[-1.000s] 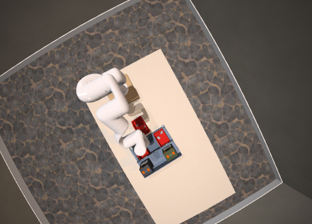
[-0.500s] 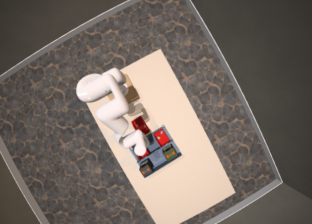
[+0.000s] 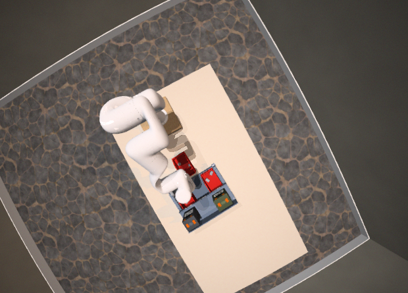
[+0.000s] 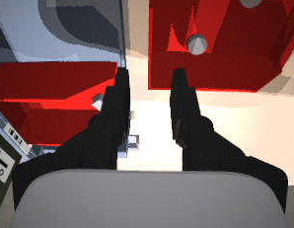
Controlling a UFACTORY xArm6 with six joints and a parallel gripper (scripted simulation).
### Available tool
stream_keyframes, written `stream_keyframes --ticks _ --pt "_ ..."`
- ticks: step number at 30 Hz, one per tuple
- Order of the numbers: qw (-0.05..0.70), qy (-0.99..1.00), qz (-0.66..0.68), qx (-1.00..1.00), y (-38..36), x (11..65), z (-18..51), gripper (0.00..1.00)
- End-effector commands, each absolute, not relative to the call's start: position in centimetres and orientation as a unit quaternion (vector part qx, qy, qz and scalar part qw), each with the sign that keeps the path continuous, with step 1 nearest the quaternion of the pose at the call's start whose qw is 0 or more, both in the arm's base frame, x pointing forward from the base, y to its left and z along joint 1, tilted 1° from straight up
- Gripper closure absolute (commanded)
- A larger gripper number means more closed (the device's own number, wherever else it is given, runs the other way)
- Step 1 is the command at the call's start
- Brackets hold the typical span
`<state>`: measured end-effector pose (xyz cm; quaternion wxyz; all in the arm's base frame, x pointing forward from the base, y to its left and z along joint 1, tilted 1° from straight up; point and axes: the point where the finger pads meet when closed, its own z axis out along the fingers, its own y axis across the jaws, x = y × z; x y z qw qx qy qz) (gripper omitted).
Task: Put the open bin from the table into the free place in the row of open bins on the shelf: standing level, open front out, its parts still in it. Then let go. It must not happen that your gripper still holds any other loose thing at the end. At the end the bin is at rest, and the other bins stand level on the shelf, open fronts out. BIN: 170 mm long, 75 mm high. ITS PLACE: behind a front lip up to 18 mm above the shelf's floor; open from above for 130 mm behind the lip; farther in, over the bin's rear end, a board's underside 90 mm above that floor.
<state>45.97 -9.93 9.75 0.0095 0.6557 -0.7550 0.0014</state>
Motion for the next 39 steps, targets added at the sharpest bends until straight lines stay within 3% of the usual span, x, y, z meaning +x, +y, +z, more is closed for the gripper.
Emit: stream_keyframes --ticks 1,39 --pt "0.008 -0.755 0.003 0.656 -10.0 46.1 9.9 0.67" --pt "0.008 -0.755 0.003 0.656 -10.0 46.1 7.9 0.67"
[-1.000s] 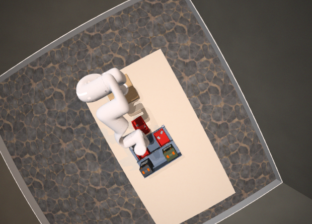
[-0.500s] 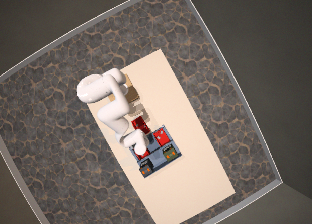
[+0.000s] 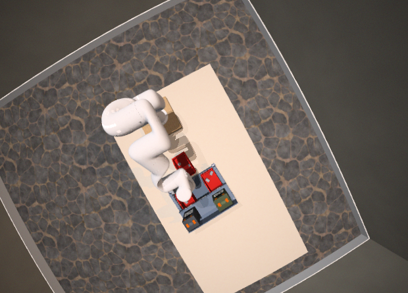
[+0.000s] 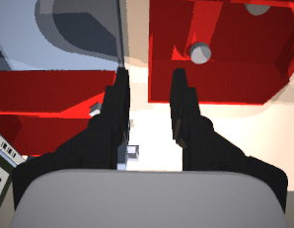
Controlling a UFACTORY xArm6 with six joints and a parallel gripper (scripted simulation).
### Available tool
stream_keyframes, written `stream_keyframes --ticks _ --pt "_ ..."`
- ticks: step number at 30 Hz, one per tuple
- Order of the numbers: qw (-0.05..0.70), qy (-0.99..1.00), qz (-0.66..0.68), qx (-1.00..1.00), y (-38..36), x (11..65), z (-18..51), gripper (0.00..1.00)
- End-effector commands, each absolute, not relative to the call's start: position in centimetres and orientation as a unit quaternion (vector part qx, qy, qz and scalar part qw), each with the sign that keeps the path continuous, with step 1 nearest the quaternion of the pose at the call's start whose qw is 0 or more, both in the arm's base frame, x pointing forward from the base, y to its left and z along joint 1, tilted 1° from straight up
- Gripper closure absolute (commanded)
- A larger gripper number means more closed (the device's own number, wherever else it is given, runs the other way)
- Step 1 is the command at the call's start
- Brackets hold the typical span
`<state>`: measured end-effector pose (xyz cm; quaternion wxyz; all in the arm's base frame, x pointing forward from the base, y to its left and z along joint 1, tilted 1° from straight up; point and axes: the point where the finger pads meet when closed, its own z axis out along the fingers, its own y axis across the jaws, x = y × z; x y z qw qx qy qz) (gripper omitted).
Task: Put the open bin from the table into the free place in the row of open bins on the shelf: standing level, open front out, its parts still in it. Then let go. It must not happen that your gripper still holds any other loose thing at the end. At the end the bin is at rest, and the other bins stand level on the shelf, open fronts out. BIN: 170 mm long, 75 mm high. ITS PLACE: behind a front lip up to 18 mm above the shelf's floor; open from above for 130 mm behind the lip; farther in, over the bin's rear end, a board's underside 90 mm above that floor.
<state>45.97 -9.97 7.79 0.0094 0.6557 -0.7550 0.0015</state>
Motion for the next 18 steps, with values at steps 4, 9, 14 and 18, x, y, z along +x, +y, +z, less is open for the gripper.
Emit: stream_keyframes --ticks 4,9,14,18 --pt "0.008 -0.755 0.003 0.656 -10.01 46.12 7.16 0.67" --pt "0.008 -0.755 0.003 0.656 -10.02 46.11 6.96 0.67" --pt "0.008 -0.755 0.003 0.656 -10.02 46.11 6.96 0.67" --pt "0.008 -0.755 0.003 0.656 -10.02 46.12 6.78 0.67"
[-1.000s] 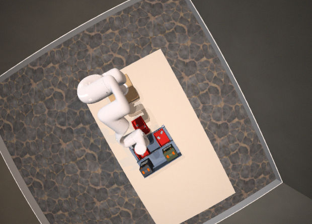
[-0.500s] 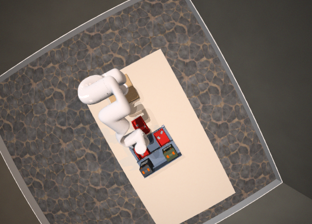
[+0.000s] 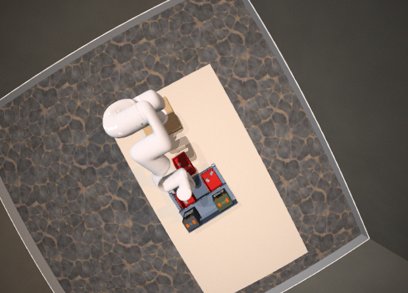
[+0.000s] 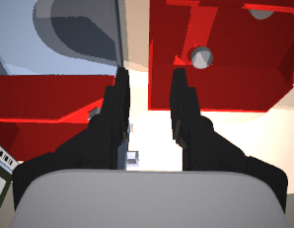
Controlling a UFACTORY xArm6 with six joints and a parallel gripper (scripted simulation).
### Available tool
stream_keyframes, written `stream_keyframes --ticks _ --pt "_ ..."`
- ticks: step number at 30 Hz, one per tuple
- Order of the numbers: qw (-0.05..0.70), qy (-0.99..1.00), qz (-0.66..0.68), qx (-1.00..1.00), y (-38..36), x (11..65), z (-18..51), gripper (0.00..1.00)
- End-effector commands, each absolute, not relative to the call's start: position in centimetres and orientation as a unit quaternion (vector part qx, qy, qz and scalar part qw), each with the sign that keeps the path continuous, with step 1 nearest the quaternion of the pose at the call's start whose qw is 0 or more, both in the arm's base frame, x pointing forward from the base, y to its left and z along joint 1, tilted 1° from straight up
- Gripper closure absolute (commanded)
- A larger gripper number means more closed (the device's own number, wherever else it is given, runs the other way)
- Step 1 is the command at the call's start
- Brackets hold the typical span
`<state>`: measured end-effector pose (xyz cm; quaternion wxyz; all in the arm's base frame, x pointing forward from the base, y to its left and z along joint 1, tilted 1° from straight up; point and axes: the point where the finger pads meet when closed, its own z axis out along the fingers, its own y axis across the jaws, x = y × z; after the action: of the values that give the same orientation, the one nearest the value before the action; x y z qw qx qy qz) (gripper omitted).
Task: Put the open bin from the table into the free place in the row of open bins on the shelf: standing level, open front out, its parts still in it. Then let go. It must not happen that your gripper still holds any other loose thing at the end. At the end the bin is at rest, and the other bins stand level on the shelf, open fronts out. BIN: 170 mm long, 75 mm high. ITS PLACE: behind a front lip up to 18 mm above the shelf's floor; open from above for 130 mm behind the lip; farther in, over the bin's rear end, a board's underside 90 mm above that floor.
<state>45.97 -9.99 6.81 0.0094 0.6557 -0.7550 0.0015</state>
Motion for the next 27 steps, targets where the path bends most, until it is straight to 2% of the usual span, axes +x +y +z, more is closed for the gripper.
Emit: stream_keyframes --ticks 1,27 --pt "0.008 -0.755 0.003 0.656 -10.0 46.1 6.6 0.67" --pt "0.008 -0.755 0.003 0.656 -10.1 46.1 5.0 0.67"
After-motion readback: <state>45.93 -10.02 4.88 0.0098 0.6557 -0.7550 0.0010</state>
